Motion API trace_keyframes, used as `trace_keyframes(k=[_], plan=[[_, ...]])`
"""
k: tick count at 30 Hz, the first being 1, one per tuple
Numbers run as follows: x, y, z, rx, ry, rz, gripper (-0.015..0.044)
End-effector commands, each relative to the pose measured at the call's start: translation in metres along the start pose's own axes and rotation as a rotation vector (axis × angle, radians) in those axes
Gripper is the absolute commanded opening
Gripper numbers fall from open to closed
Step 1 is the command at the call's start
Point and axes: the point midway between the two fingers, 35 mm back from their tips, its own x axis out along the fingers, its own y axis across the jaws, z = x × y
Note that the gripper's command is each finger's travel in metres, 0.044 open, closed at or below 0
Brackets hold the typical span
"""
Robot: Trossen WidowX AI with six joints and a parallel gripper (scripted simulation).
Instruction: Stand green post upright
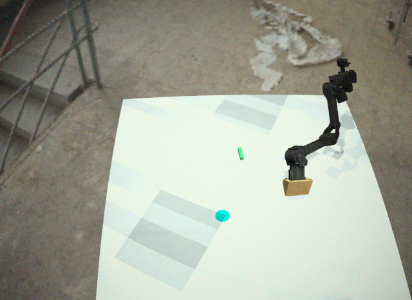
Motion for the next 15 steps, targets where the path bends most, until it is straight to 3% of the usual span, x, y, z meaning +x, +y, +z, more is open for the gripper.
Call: trace_keyframes(k=[1,6,15], plan=[[0.0,0.003,0.0,0.004,0.002,0.008,0.0374],[-0.018,0.071,-0.013,0.114,0.077,0.199,0.0242],[-0.086,0.195,-0.044,0.292,0.308,0.545,0.0233]])
